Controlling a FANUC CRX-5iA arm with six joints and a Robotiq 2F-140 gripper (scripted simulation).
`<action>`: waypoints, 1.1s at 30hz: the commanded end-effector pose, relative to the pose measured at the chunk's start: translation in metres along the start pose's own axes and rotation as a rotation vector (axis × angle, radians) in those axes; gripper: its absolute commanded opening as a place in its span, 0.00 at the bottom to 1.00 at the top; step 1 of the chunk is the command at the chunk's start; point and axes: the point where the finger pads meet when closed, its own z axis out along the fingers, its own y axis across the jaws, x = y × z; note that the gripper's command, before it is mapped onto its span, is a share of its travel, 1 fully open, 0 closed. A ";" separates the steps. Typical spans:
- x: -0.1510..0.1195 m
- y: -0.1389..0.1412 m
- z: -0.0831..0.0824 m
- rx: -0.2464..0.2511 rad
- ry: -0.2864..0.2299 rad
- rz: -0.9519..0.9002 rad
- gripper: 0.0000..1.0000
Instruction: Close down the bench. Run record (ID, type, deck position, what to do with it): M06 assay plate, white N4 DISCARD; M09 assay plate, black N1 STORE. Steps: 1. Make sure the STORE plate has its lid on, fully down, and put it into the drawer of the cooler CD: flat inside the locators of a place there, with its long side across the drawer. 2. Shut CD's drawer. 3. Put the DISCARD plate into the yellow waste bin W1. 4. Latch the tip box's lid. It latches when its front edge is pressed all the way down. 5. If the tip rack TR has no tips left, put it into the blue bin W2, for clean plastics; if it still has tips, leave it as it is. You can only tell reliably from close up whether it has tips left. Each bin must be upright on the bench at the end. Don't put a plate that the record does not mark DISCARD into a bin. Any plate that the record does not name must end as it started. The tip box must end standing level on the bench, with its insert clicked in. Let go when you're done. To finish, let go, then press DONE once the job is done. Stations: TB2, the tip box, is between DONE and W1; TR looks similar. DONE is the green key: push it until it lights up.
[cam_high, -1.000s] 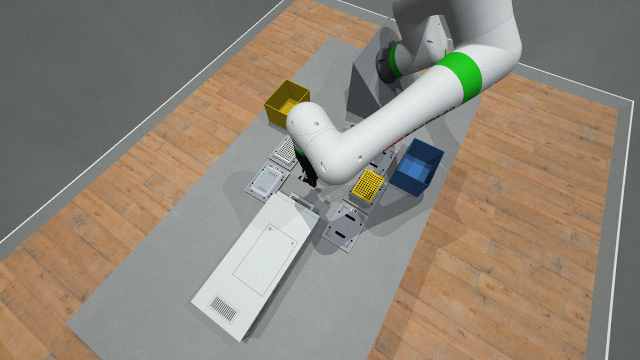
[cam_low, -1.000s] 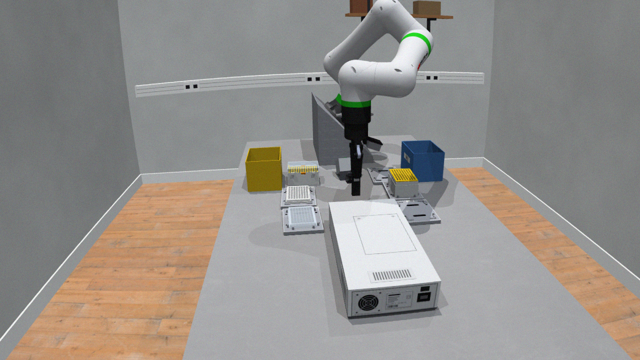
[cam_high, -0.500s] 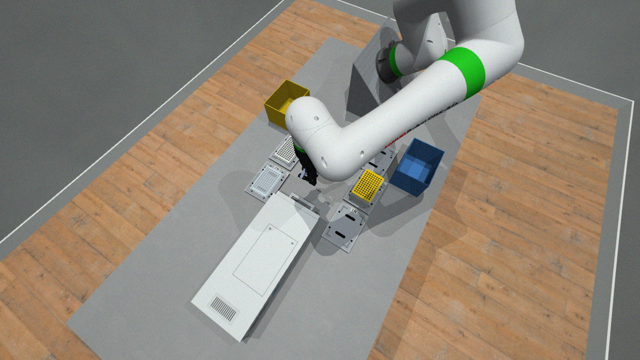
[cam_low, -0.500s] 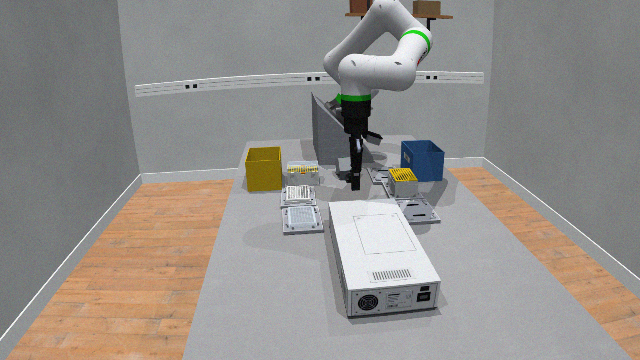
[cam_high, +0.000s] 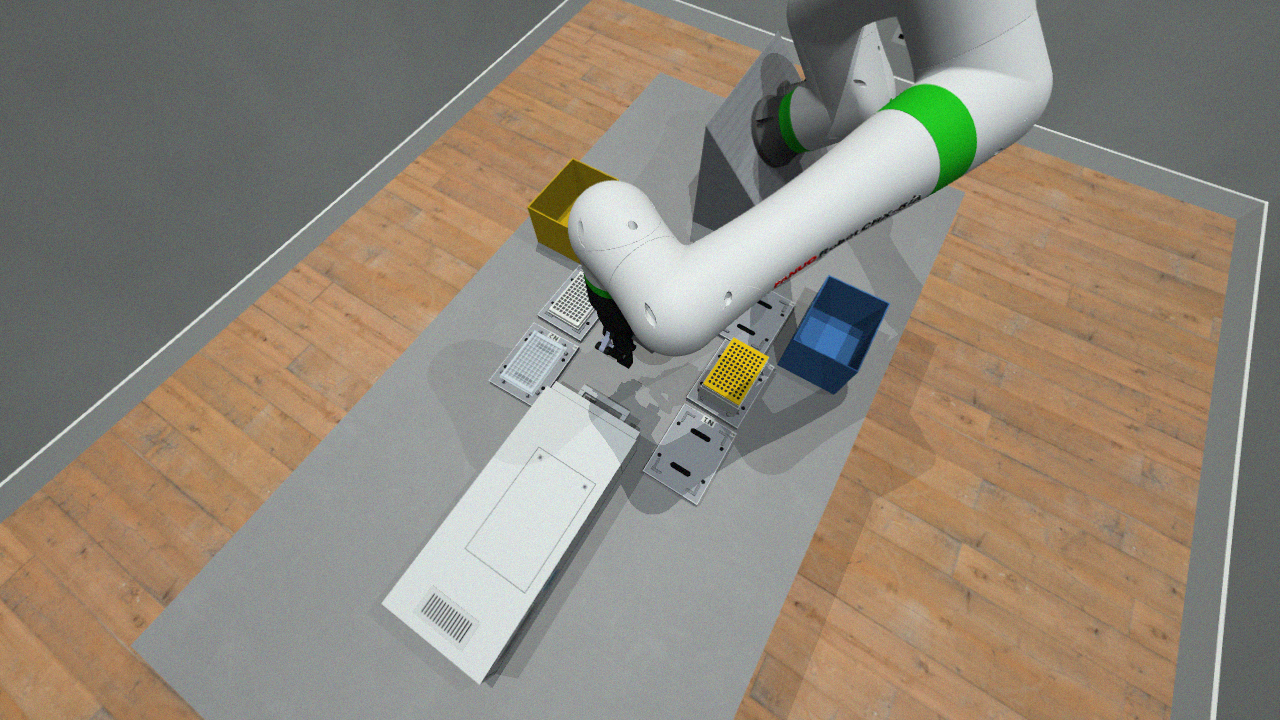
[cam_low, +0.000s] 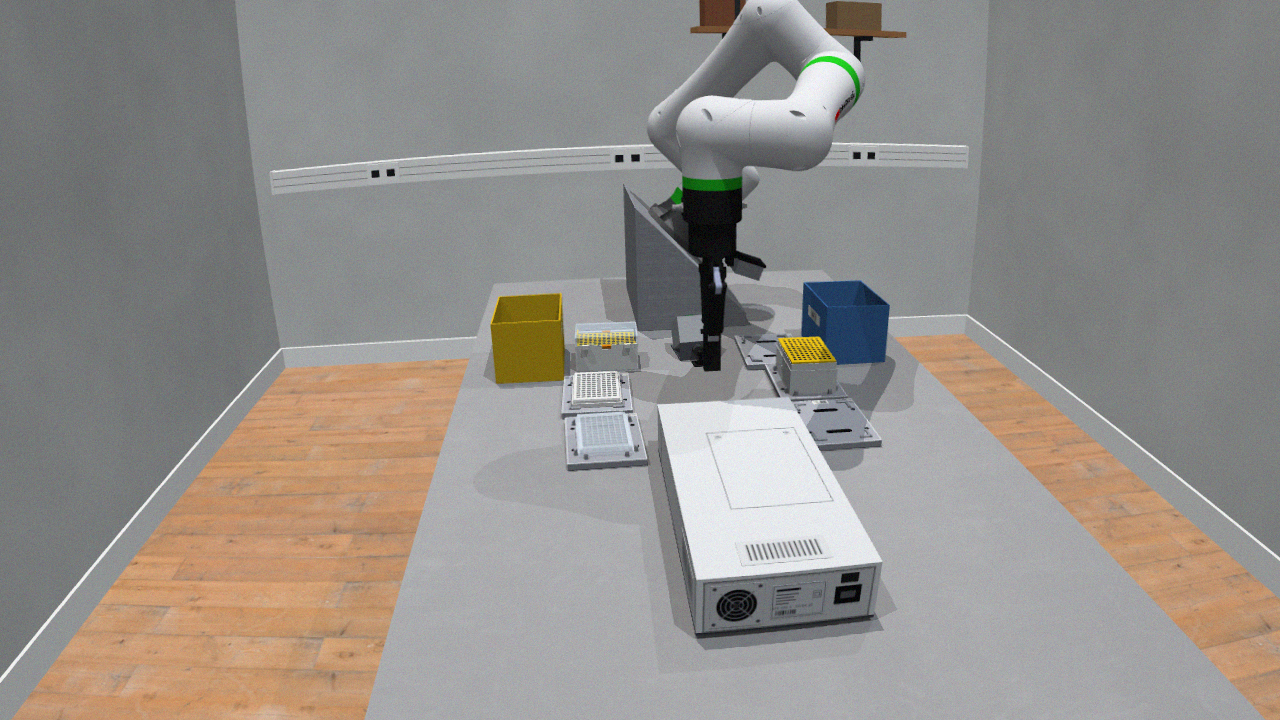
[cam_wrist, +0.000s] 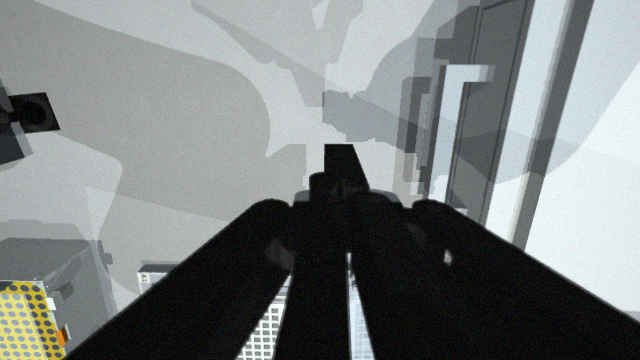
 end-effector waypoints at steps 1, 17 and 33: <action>0.000 0.001 -0.003 -0.002 -0.001 0.000 0.10; 0.000 0.000 -0.023 -0.002 -0.001 0.000 0.10; -0.007 -0.003 -0.031 -0.002 -0.001 0.066 0.70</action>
